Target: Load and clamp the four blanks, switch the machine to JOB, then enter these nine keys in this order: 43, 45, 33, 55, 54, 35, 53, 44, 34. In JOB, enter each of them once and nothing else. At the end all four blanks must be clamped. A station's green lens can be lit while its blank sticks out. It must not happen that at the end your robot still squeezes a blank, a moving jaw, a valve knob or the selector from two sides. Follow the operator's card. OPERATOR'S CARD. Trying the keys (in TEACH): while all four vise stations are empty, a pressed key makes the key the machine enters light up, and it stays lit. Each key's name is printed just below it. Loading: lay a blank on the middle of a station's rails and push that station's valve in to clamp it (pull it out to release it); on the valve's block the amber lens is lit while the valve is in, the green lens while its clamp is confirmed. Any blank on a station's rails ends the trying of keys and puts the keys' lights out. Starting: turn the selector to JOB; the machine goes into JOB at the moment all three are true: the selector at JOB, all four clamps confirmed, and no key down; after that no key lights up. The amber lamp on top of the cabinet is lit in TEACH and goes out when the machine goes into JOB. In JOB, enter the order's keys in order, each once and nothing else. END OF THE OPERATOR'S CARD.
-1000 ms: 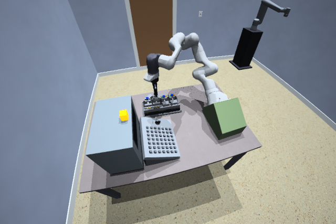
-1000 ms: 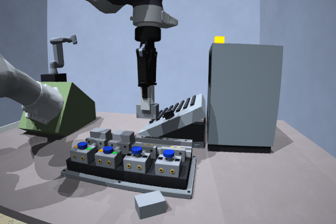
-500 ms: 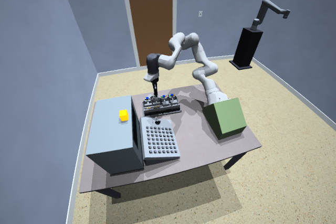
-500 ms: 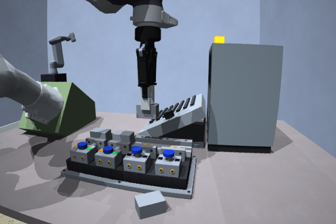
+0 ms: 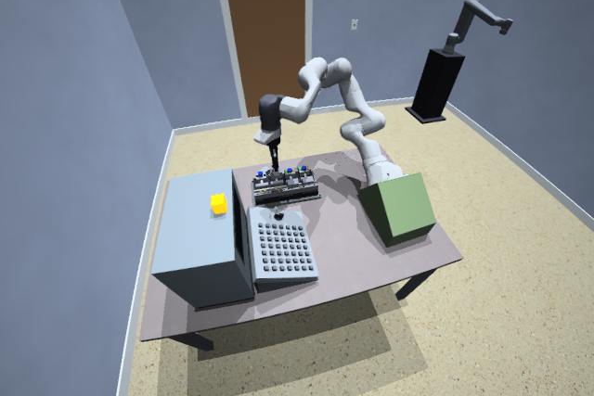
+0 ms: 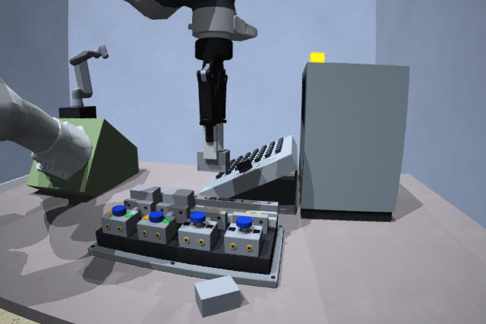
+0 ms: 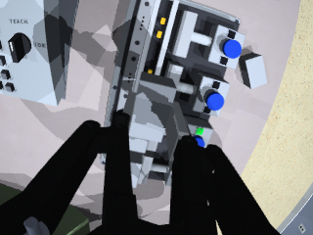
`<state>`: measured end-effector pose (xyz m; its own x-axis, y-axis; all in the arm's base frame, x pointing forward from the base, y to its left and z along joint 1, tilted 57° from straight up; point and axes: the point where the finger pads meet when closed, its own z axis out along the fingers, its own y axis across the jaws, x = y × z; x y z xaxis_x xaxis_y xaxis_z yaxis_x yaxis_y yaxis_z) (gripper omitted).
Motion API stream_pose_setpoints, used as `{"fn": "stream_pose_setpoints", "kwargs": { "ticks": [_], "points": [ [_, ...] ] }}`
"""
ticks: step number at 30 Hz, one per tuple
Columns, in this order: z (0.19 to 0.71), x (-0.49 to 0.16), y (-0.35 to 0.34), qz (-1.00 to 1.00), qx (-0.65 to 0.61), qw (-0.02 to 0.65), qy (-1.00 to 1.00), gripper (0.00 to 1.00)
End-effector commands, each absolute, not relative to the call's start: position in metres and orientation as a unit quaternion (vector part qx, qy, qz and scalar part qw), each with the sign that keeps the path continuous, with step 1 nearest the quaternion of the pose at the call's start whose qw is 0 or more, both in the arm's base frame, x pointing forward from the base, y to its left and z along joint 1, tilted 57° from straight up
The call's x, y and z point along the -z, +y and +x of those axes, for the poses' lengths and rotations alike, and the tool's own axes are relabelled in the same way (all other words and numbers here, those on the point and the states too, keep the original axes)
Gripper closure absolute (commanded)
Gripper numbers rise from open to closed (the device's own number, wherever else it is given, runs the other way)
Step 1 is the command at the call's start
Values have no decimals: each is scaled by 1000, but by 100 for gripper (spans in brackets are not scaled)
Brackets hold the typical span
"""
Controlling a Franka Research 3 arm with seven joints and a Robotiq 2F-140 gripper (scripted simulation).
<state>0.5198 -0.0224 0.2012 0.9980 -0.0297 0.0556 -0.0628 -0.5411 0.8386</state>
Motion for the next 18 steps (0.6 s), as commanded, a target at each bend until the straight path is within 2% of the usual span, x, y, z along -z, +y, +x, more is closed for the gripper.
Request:
{"fn": "stream_pose_setpoints", "kwargs": {
  "ticks": [1, 18],
  "points": [
    [521, -201, -20, 878, -20, 477, -27, 100],
    [521, -198, -24, 878, -19, 477, -26, 100]
  ]
}}
